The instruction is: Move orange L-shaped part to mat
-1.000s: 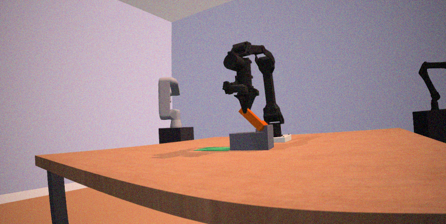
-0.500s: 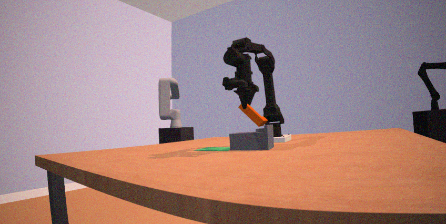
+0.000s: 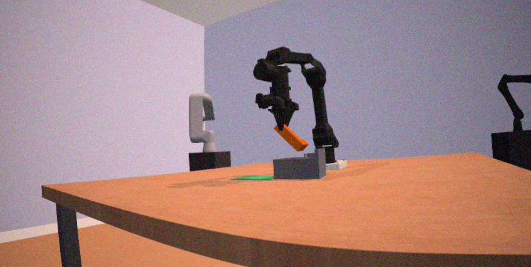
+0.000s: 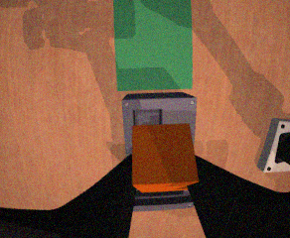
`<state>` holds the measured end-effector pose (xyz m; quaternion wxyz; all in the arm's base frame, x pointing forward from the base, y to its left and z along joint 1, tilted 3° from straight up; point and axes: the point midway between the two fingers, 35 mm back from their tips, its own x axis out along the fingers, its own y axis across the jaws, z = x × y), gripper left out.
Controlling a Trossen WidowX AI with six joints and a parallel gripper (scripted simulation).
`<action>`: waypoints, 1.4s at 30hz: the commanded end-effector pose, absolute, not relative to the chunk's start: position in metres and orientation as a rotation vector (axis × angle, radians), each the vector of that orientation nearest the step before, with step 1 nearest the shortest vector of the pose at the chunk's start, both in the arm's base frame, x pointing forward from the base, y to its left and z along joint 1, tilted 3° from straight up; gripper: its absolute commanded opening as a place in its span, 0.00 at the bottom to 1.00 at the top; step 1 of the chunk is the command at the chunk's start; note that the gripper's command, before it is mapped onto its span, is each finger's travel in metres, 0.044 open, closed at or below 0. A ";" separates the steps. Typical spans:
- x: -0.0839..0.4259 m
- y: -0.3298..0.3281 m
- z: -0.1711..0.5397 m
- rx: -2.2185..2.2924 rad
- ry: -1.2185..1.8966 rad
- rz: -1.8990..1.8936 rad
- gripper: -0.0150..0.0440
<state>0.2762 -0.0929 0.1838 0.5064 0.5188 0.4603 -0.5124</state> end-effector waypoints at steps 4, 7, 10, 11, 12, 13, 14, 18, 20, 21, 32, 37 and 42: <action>0.272 -0.122 0.185 1.252 1.110 -1.228 0.25; 0.270 -0.136 0.185 1.251 1.109 -1.228 0.25; 0.268 -0.149 0.186 1.250 1.108 -1.229 0.25; 0.267 -0.153 0.186 1.249 1.108 -1.229 0.25; 0.267 -0.158 0.186 1.249 1.108 -1.230 0.25; 0.266 -0.162 0.186 1.249 1.107 -1.230 0.25; 0.265 -0.166 0.186 1.248 1.107 -1.230 0.25; 0.263 -0.184 0.187 1.247 1.106 -1.231 0.25; 0.262 -0.192 0.187 1.247 1.106 -1.231 0.25; 0.261 -0.196 0.188 1.246 1.106 -1.231 0.25; 0.258 -0.221 0.188 1.244 1.104 -1.233 0.25; 0.258 -0.221 0.182 1.244 1.104 -1.233 0.25; 0.259 -0.222 0.174 1.244 1.104 -1.233 0.25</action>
